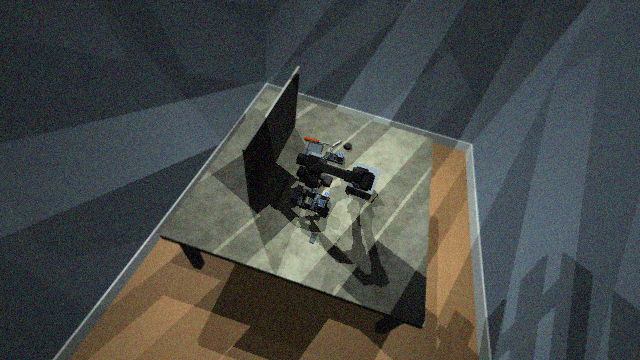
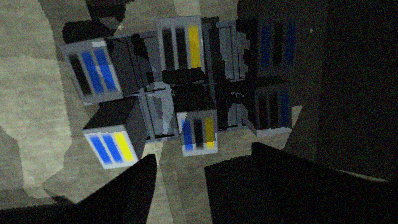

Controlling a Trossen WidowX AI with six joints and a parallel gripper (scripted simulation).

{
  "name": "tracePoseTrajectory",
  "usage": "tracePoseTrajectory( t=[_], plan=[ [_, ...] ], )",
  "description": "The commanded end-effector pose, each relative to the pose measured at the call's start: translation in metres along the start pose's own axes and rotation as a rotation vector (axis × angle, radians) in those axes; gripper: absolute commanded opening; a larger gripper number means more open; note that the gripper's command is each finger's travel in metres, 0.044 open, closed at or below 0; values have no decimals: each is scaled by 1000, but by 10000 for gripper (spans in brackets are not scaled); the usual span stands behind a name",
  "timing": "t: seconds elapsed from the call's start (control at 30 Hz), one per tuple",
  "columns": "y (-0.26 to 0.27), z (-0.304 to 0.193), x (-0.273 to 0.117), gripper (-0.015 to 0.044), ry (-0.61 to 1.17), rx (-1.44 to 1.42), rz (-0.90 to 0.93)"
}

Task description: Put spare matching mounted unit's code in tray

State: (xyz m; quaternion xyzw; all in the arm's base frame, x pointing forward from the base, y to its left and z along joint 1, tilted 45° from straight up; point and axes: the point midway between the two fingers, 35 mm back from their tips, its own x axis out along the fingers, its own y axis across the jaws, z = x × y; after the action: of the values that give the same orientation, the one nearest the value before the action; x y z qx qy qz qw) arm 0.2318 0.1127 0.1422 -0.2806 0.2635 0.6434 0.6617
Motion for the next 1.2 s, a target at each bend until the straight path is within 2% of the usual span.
tracePoseTrajectory(
  t=[0.0, 1.17],
  plan=[
    [2, -3, 3, 300, -3, 2, 1],
    [-1, -4, 55, 300, 0, 0, 1]
  ],
)
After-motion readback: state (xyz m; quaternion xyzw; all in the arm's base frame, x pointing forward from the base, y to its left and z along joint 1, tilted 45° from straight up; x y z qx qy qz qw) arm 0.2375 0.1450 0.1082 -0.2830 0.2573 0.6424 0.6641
